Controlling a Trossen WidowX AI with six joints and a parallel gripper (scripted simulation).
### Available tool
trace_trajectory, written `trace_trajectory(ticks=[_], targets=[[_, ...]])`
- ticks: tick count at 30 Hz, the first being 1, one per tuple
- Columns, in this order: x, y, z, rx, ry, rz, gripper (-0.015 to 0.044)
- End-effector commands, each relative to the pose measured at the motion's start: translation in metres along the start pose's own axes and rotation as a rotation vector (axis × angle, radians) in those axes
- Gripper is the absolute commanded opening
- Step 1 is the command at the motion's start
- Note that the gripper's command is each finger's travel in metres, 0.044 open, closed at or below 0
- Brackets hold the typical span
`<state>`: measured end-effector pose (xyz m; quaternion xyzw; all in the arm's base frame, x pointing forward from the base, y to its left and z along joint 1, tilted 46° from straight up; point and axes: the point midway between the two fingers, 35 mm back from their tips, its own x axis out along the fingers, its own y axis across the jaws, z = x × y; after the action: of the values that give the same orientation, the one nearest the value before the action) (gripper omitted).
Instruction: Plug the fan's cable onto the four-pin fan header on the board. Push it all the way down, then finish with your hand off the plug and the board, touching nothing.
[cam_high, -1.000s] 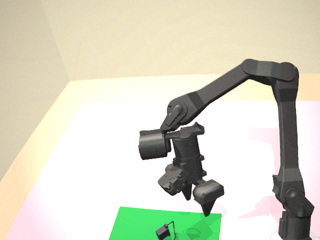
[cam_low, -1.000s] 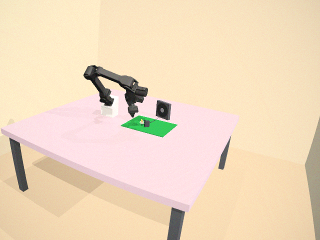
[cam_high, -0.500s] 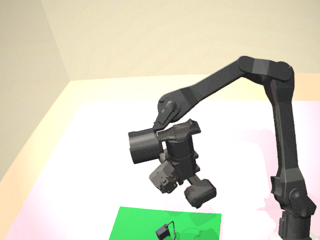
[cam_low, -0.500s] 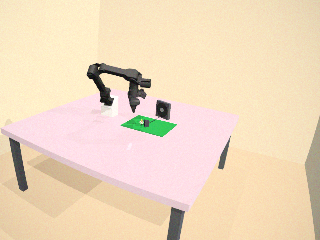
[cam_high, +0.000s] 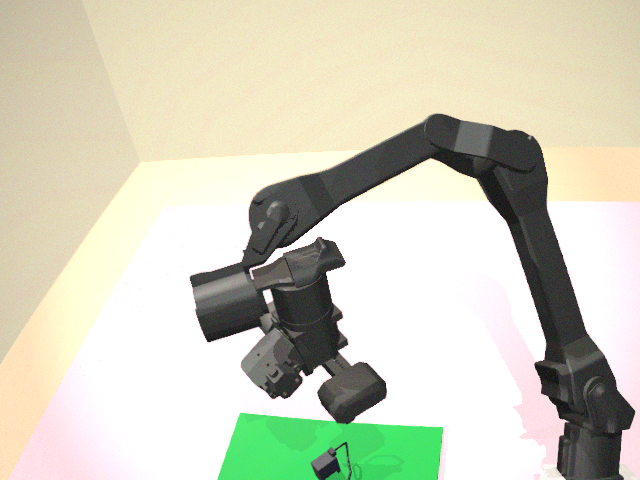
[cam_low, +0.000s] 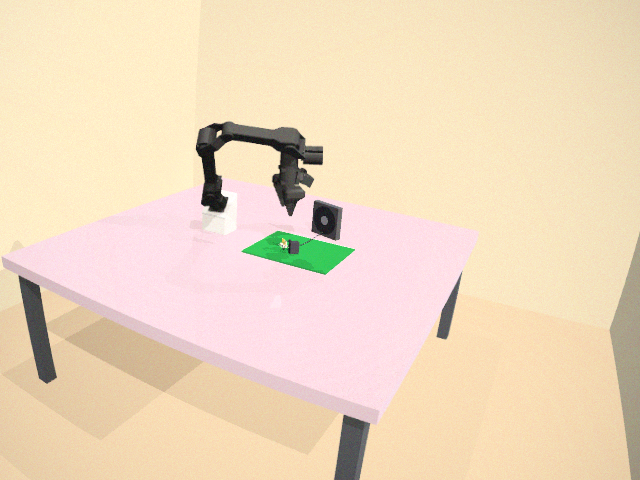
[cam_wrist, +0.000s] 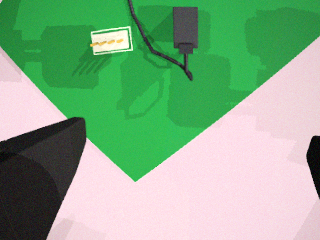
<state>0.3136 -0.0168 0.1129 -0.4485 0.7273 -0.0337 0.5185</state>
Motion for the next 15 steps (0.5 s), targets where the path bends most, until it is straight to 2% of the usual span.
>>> trace_trajectory(ticks=[1,8,15], targets=[[-0.013,0.010,0.040,-0.079,0.016,-0.021,0.0440],[-0.006,0.009,0.043,-0.082,0.015,-0.022,0.0440],[0.069,0.006,0.043,-0.082,0.015,-0.024,0.0440]])
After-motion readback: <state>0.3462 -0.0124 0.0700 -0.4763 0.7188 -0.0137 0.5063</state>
